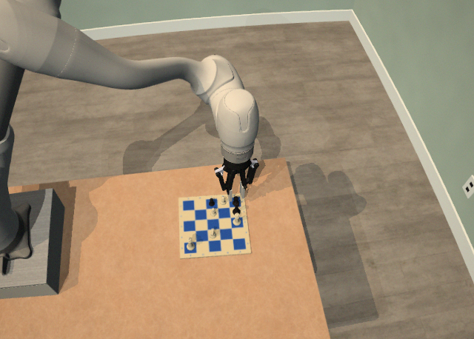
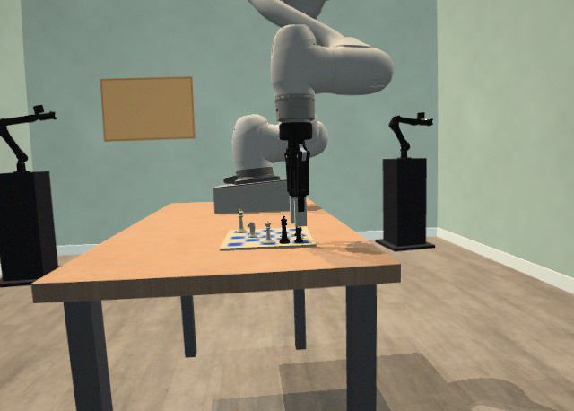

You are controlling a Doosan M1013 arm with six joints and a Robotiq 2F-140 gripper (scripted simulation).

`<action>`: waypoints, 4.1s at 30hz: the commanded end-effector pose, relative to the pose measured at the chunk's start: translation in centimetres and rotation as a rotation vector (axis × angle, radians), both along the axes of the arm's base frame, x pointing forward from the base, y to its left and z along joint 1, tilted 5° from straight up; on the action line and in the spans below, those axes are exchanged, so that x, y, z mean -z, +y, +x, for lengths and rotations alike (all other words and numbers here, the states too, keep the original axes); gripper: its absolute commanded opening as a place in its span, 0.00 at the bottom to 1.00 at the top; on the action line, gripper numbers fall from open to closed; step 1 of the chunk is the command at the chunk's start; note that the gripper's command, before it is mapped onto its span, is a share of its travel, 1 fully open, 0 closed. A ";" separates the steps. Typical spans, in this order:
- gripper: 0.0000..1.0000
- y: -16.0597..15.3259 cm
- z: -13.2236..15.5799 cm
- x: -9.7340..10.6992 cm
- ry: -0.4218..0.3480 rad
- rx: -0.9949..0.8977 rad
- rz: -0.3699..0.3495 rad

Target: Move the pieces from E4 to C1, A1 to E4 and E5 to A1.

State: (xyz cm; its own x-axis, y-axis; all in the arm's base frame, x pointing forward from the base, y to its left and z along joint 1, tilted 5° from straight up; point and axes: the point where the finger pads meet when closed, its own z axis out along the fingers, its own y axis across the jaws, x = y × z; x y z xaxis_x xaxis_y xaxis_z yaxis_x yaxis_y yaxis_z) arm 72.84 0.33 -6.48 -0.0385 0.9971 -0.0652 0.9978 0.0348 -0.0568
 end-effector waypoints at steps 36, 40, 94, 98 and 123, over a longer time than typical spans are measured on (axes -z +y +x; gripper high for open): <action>0.22 0.0 0.0 0.0 0.000 0.000 0.000; 0.22 0.0 0.0 0.0 0.000 0.000 0.000; 0.22 -0.2 -0.2 3.1 0.000 0.000 0.000; 0.22 -0.2 -0.2 3.1 0.000 0.000 0.000; 0.00 -0.2 -0.2 3.1 0.000 0.000 0.000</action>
